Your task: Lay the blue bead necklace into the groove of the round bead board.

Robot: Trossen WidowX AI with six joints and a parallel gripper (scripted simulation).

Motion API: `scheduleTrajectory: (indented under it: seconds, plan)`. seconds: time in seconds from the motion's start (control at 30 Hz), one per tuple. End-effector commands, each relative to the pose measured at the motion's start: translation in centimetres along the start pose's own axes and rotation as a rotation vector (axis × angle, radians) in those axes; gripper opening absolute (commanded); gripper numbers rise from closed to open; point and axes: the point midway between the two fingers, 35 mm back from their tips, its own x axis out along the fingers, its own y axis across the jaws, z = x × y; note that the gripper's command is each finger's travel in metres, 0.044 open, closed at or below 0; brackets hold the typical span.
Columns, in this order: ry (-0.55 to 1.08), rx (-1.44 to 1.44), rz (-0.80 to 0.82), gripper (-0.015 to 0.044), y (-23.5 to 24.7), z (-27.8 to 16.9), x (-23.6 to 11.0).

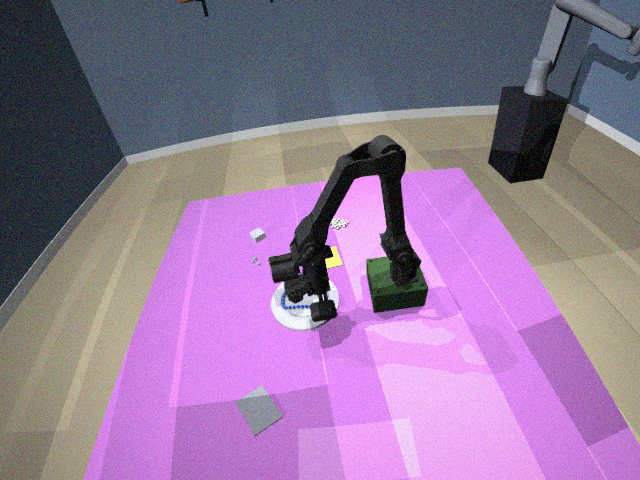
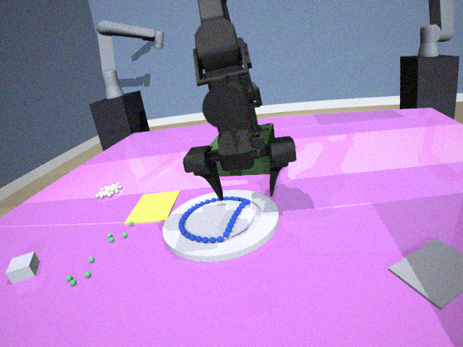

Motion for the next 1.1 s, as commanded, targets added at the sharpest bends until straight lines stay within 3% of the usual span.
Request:
scheduleTrajectory:
  seconds: [0.0, 0.4, 0.8, 1.07]
  plan:
    - [-0.001, 0.006, -0.001, 0.0440, 0.0, 0.0, -0.2]
    - [-0.001, 0.006, -0.001, 0.0440, 0.0, 0.0, -0.2]
    - [-0.008, 0.403, -0.001, 0.0125, -1.5, 7.6, -2.7]
    - [-0.011, 0.570, 0.000, 0.0120, -2.4, 10.5, -3.6]
